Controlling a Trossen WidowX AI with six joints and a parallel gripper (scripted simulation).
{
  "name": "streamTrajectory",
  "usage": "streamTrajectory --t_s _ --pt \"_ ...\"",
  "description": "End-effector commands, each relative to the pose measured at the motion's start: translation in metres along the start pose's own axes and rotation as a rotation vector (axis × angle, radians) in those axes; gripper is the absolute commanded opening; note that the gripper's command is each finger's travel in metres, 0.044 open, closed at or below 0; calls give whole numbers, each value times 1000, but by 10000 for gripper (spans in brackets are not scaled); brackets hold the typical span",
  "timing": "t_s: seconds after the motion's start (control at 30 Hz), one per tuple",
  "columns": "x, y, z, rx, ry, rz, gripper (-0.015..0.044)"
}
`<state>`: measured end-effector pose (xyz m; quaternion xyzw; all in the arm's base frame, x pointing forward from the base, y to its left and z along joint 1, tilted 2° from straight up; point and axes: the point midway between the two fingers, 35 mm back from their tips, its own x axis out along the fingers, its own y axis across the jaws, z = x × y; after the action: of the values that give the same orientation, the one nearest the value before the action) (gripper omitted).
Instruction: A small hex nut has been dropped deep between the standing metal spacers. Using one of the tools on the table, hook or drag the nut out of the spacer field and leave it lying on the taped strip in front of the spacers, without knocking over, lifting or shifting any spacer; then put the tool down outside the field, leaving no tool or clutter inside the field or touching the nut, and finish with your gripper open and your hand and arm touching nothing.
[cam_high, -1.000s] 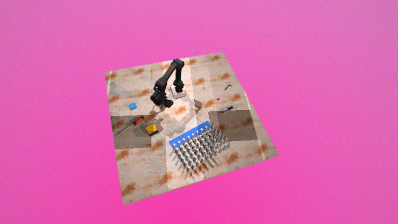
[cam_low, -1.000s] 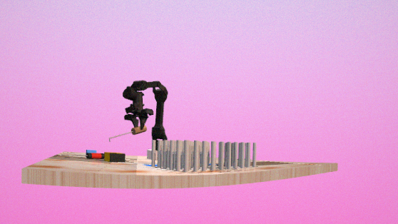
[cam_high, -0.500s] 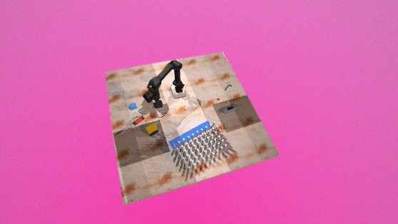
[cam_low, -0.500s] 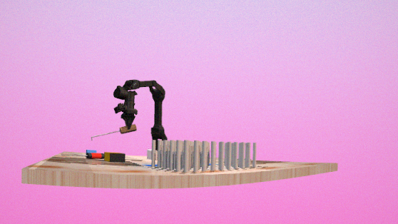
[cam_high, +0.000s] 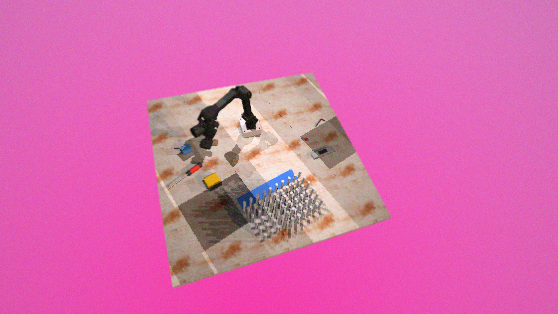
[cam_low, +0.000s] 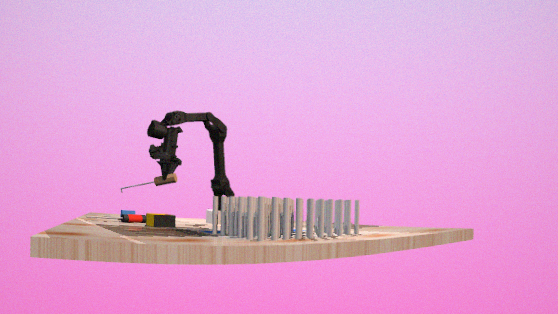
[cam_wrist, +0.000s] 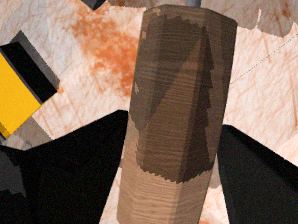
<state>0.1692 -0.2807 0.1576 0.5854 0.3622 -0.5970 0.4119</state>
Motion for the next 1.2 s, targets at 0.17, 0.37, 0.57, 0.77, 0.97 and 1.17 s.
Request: streamTrajectory --t_s 0.17,0.37,0.57,0.77,0.97,1.17 --pt "-1 -9 35 278 -57 -31 0" --pt "-1 -18 58 479 -97 -48 0" --pt "-2 -28 81 680 -140 -62 0" --pt "-2 -41 103 880 -185 -72 0" --pt "-2 -55 125 1079 -234 -78 0" --pt "-2 -70 146 1278 -287 -79 0"
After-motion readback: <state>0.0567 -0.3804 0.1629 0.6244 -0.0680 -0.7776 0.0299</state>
